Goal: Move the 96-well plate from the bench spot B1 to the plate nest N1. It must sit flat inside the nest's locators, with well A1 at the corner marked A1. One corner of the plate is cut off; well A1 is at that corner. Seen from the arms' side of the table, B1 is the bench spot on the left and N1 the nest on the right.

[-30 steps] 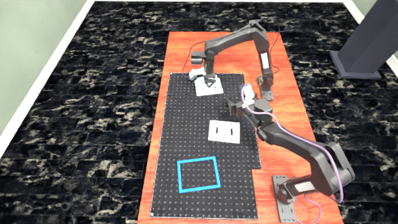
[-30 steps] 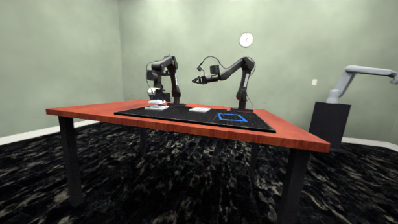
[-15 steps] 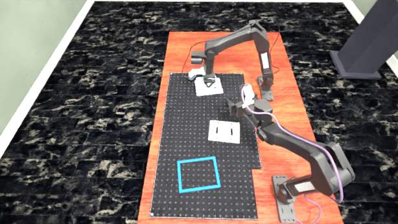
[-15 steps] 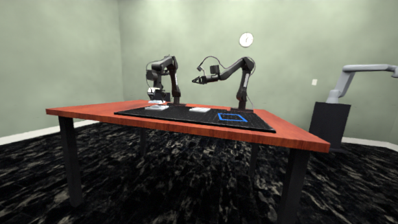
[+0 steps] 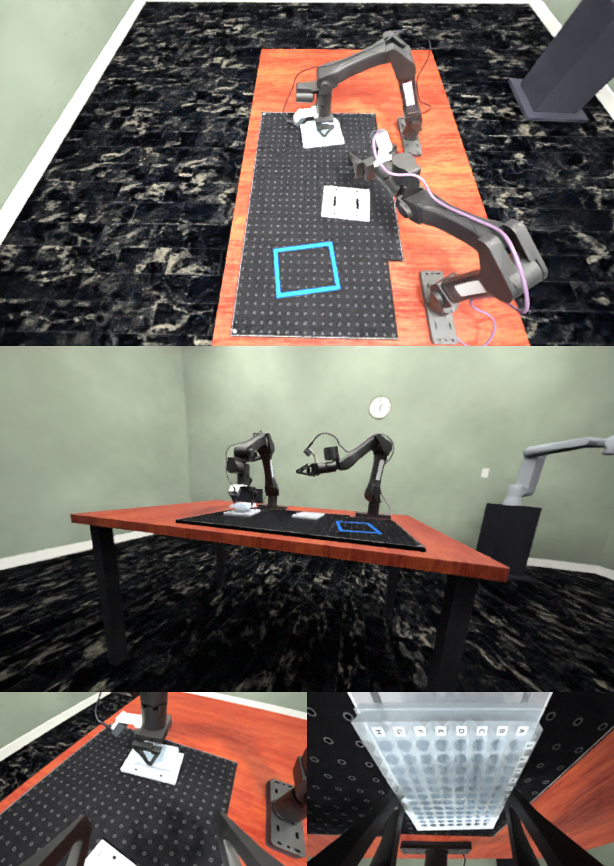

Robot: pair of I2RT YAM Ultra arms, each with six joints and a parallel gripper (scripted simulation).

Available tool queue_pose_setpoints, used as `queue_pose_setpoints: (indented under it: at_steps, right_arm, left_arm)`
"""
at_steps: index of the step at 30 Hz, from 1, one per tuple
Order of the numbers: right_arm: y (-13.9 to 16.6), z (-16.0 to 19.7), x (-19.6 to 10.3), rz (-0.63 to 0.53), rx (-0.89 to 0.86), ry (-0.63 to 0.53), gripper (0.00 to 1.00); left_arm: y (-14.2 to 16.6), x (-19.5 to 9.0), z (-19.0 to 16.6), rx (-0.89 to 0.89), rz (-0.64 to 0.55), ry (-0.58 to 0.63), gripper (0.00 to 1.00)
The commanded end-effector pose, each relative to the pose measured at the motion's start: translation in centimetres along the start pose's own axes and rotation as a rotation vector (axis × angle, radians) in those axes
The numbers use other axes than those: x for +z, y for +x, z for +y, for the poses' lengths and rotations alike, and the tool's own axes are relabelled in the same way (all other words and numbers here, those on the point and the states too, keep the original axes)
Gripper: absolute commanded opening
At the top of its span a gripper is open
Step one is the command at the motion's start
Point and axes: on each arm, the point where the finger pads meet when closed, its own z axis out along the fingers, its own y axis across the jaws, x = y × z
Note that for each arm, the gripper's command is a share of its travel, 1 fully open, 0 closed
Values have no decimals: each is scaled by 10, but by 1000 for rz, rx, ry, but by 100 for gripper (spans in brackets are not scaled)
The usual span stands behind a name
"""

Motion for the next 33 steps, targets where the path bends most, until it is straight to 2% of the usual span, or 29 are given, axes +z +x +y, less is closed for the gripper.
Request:
queue_pose_setpoints:
  at_steps: [1,12,20,23,28,31,33]
  right_arm:
    - [-5,0,0,-30,11,4,81]
    - [-11,2,19,-52,7,-2,81]
    - [-3,3,38,-19,4,-3,81]
    - [1,4,39,-2,4,-5,81]
    - [-3,0,18,-21,4,-2,81]
    - [-4,0,18,-23,4,-2,81]
    - [-4,0,18,-23,4,-2,100]
  left_arm:
    - [-8,0,-2,0,-23,0,100]
    - [-8,0,-2,0,-23,0,100]
    - [-8,0,-2,0,-23,0,100]
    - [-8,0,-2,0,-23,0,100]
    - [-8,0,-2,0,-23,0,100]
    - [-8,0,-2,0,-23,0,100]
    - [-8,0,-2,0,-23,0,100]
